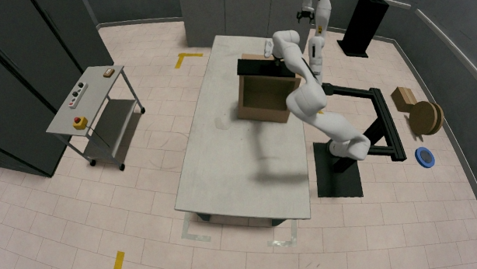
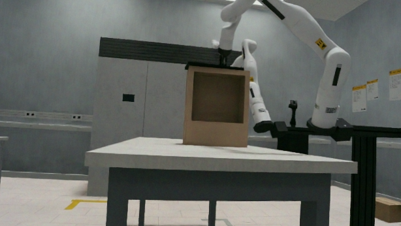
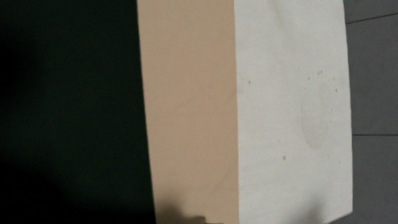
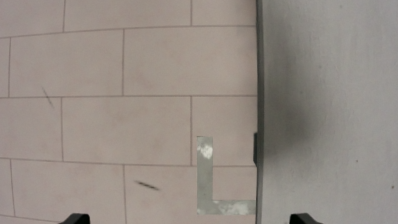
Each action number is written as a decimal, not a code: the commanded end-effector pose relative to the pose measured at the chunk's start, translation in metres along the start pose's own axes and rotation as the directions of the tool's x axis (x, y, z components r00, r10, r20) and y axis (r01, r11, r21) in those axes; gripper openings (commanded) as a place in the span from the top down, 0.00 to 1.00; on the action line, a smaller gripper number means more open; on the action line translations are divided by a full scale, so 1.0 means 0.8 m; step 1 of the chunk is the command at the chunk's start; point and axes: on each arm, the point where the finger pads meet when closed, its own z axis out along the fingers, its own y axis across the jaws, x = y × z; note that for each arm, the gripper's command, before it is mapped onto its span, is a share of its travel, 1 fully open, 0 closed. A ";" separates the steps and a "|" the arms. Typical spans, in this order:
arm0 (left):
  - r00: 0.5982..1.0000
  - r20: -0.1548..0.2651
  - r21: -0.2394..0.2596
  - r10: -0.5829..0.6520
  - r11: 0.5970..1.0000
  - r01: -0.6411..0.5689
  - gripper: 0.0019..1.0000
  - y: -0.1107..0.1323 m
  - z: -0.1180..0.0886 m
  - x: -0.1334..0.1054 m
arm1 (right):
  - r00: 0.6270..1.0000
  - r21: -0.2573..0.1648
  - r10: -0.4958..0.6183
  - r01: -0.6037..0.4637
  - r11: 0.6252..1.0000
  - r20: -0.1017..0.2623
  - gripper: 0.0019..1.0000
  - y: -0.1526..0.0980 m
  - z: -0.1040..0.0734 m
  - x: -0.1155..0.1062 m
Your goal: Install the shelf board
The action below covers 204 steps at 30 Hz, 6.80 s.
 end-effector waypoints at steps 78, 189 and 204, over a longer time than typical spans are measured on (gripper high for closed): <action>1.000 -0.001 -0.002 0.001 1.000 -0.001 0.90 0.038 -0.040 0.044 | 1.000 0.000 0.000 0.000 1.000 0.001 0.00 0.000 -0.001 0.000; 1.000 -0.001 -0.002 0.001 1.000 -0.001 0.90 -0.025 -0.023 0.044 | 1.000 0.000 0.000 0.000 1.000 0.001 0.00 0.000 -0.001 0.000; 1.000 -0.001 -0.002 0.001 1.000 -0.001 0.90 -0.018 -0.018 0.044 | 1.000 0.000 0.000 0.000 1.000 0.001 0.00 0.000 -0.001 0.000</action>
